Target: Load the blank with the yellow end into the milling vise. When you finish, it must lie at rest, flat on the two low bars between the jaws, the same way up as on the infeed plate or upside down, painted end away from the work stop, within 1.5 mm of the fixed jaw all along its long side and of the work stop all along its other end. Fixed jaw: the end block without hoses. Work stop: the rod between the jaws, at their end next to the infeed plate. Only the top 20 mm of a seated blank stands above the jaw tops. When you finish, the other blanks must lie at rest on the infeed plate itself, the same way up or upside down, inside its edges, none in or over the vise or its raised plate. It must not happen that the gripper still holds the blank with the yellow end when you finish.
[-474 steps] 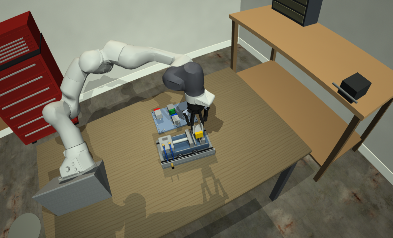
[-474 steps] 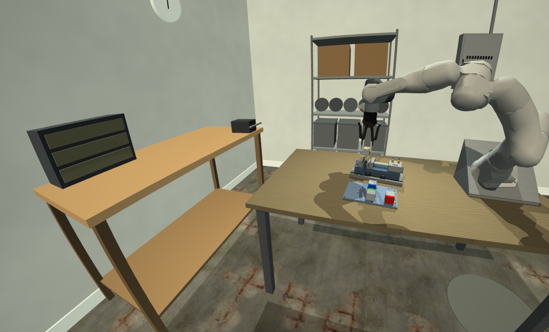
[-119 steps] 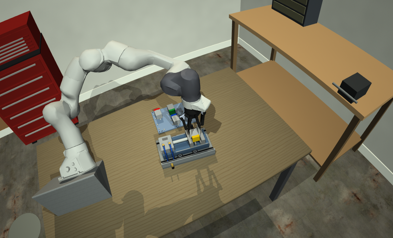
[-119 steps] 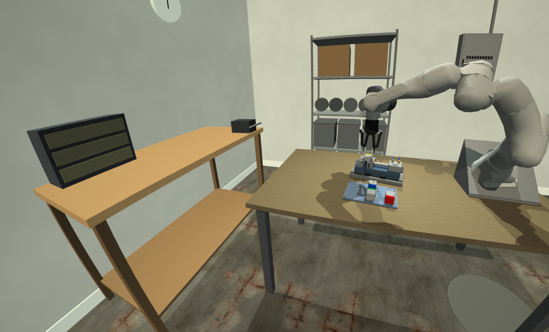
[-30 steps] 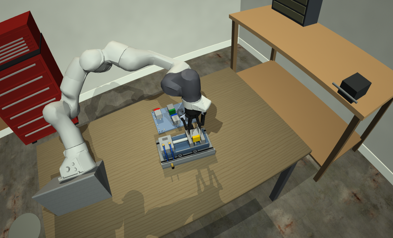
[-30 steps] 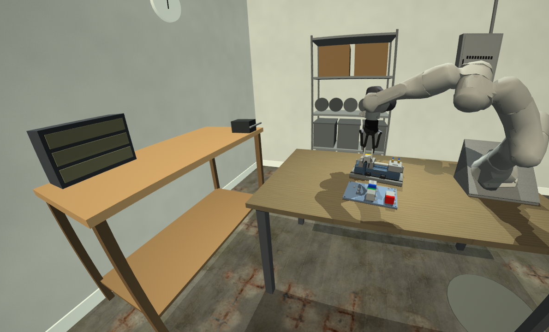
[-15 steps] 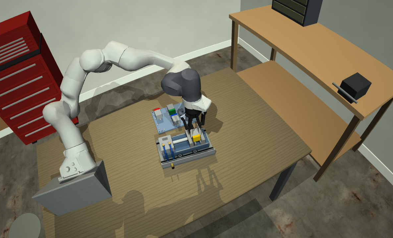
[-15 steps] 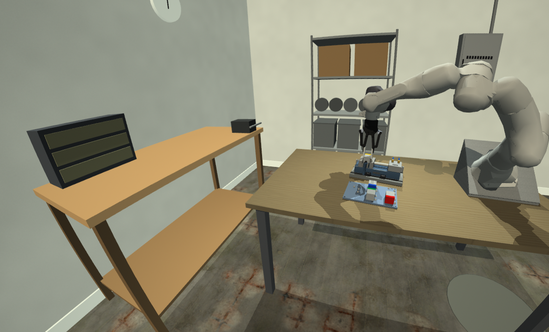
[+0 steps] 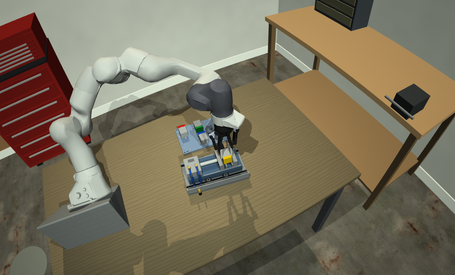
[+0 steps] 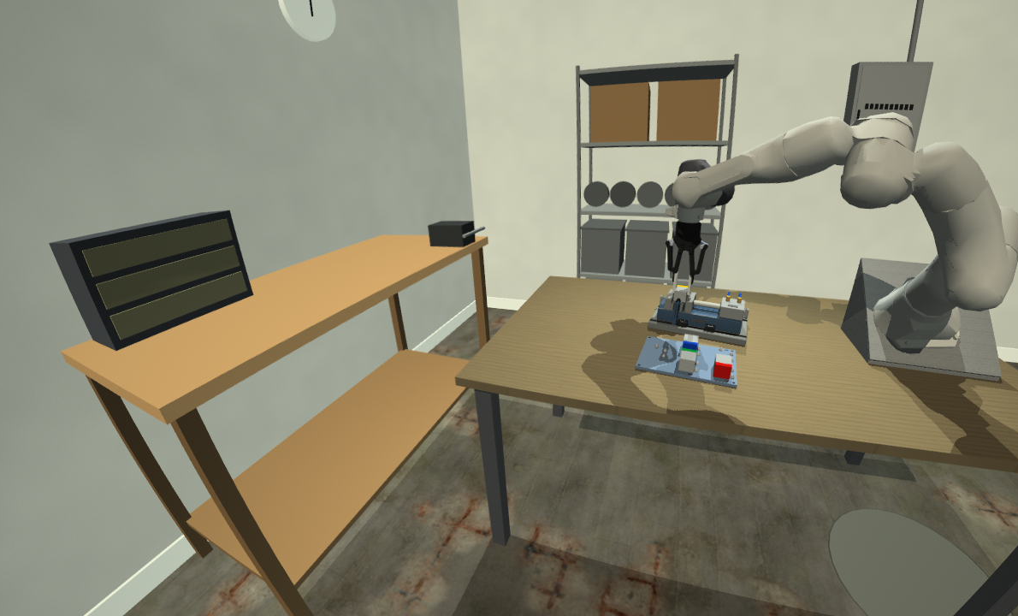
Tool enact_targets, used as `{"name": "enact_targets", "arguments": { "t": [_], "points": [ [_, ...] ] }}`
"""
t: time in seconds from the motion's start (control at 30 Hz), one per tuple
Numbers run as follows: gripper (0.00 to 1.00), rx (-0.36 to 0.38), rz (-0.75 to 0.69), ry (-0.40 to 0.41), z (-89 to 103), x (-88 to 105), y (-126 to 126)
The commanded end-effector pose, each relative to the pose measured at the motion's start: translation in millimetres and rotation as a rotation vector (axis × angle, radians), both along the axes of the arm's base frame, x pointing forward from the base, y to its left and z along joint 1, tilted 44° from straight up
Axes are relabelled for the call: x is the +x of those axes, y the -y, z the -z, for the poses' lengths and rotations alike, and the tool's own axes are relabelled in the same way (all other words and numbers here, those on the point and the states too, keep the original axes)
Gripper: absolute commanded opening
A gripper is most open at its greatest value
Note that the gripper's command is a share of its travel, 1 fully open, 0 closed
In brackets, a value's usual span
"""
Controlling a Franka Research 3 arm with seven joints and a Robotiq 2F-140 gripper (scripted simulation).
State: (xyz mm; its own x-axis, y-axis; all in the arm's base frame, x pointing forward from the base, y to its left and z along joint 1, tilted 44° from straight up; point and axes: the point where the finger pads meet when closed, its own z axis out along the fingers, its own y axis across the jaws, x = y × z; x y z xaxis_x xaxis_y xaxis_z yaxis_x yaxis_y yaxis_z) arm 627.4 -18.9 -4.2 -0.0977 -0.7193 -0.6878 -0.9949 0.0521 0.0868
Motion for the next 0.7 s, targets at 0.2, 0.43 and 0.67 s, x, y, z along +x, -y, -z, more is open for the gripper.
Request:
{"name": "enact_targets", "arguments": {
  "t": [0.2, 0.43, 0.67],
  "points": [
    [0.00, -0.001, 0.004, 0.001, -2.5, 1.5, 1.6],
    [0.00, -0.001, 0.004, 0.001, -2.5, 1.5, 1.6],
    [0.00, -0.001, 0.002, 0.001, -1.6, 0.7, 1.2]
  ]
}}
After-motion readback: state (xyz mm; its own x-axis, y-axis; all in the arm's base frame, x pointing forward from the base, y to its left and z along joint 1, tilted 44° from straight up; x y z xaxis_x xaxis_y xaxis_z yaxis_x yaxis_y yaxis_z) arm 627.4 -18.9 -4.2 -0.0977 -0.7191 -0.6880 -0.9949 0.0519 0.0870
